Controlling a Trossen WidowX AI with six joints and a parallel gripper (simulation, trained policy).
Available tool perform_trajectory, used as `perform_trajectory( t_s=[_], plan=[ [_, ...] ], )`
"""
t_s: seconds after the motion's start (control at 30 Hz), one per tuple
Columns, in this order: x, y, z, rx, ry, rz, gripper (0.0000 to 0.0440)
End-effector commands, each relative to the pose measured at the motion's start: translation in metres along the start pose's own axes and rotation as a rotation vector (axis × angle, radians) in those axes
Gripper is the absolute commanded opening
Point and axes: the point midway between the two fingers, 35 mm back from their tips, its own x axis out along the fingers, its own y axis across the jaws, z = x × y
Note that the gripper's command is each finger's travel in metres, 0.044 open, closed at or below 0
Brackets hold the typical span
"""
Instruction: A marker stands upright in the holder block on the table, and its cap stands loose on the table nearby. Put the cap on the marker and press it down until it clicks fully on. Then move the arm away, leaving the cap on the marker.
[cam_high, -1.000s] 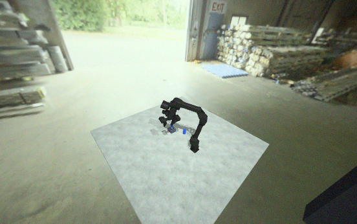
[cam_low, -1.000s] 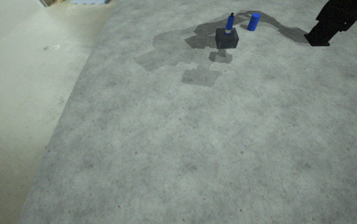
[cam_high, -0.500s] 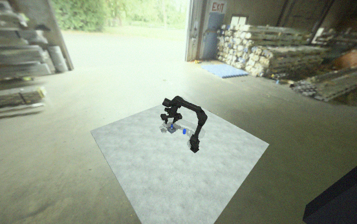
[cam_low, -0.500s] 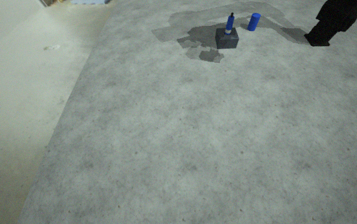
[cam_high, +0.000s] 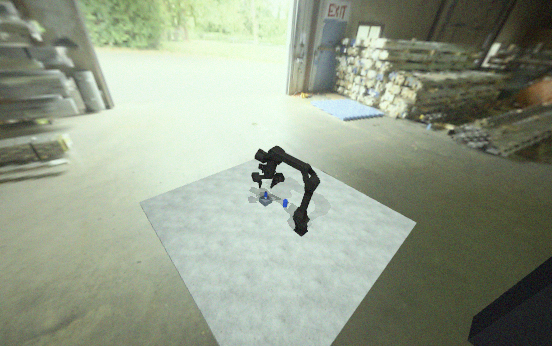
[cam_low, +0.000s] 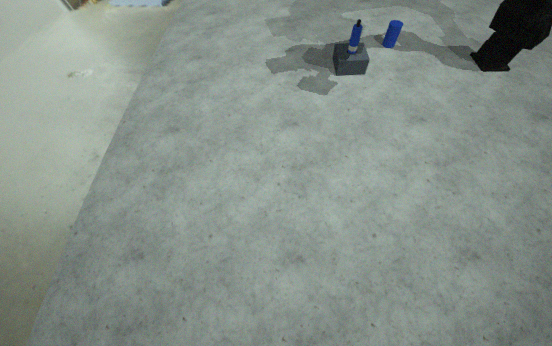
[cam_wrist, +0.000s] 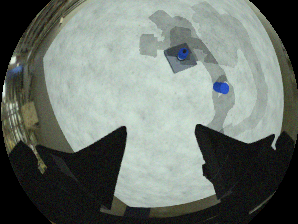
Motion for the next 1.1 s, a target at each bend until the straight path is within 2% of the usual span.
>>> perform_trajectory(
  t_s=[0.0, 1.07],
  plan=[
    [0.002, -0.006, 0.006, 0.026, 0.010, -0.010, 0.0329],
    [0.016, -0.063, 0.048, 0.224, 0.037, -0.099, 0.0326]
  ],
)
